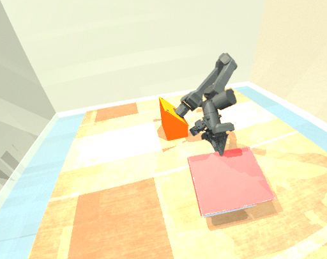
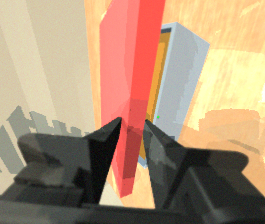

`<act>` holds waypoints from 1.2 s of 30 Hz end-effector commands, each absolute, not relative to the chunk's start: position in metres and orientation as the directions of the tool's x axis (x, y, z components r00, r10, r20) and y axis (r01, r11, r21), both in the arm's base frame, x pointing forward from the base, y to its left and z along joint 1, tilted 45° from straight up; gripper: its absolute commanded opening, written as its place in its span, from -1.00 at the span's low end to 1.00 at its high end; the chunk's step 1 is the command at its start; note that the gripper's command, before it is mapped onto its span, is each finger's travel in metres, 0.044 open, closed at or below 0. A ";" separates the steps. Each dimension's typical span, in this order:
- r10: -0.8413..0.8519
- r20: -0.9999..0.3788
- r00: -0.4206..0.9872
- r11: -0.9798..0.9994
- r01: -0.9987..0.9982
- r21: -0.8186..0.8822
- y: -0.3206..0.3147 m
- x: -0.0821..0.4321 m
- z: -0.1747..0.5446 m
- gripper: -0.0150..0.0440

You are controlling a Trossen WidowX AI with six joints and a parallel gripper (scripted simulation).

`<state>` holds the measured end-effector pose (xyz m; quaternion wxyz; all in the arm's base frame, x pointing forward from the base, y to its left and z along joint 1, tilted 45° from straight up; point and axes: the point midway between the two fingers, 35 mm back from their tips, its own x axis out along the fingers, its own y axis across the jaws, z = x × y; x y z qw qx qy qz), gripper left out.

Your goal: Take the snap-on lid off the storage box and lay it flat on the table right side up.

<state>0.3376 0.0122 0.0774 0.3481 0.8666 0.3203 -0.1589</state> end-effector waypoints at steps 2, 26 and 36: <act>0.438 -0.491 0.753 -0.554 0.656 0.512 0.005 0.342 0.086 -0.49; 0.437 -0.491 0.753 -0.553 0.656 0.513 -0.017 0.362 0.107 -0.49; 0.437 -0.491 0.753 -0.553 0.656 0.514 -0.027 0.373 0.116 -0.49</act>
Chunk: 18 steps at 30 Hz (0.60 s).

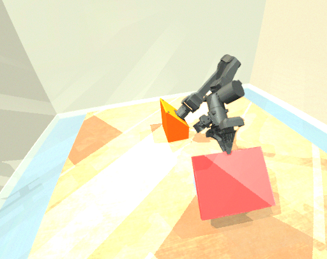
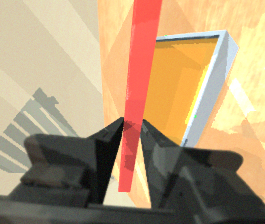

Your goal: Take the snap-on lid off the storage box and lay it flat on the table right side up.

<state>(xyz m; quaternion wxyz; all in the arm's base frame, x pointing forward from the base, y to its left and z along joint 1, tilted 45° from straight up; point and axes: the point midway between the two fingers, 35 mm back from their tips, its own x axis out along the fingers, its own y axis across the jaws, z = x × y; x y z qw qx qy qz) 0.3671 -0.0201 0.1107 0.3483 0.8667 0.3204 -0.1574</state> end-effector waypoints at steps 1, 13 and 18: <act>0.437 -0.491 0.754 -0.553 0.656 0.514 -0.028 0.374 0.117 -0.49; 0.437 -0.491 0.753 -0.553 0.656 0.514 -0.039 0.379 0.128 -0.49; 0.437 -0.492 0.753 -0.553 0.656 0.514 -0.044 0.380 0.132 -0.49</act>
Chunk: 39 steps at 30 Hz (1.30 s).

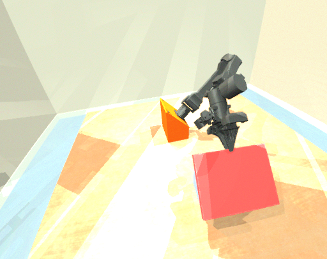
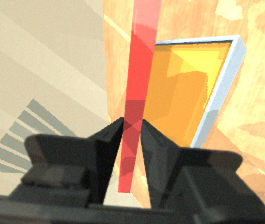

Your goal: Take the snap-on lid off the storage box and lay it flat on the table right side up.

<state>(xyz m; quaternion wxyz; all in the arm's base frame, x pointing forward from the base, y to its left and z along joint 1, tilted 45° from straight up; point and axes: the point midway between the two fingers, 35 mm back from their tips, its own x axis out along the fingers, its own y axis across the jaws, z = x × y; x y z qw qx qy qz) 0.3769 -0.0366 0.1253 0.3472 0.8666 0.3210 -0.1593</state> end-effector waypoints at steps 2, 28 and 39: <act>0.437 -0.492 0.753 -0.553 0.656 0.514 -0.045 0.380 0.134 -0.49; 0.436 -0.493 0.753 -0.552 0.656 0.514 -0.063 0.378 0.144 -0.49; 0.436 -0.493 0.753 -0.552 0.656 0.515 -0.078 0.374 0.128 -0.49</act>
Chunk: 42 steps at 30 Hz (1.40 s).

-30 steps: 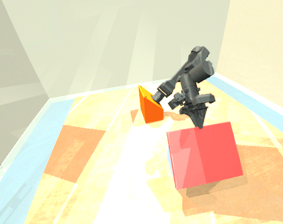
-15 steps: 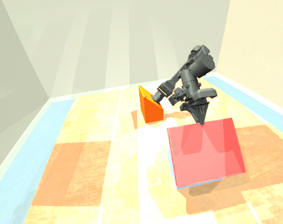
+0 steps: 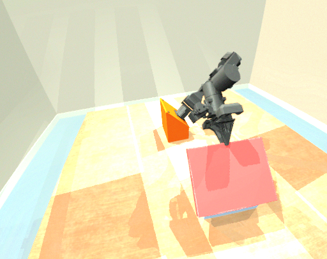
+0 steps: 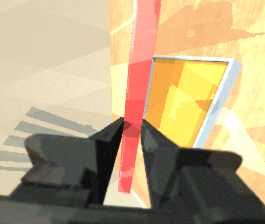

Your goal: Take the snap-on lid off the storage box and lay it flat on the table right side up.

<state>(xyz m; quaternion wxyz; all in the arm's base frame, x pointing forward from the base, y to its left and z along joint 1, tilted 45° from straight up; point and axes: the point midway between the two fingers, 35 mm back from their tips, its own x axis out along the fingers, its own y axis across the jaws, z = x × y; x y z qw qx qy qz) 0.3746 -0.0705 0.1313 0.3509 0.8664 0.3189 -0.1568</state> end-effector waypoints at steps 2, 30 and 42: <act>0.436 -0.493 0.753 -0.552 0.656 0.515 -0.080 0.373 0.125 -0.49; 0.434 -0.494 0.753 -0.550 0.656 0.517 -0.120 0.364 0.086 -0.49; 0.433 -0.495 0.753 -0.549 0.656 0.518 -0.137 0.360 0.070 -0.49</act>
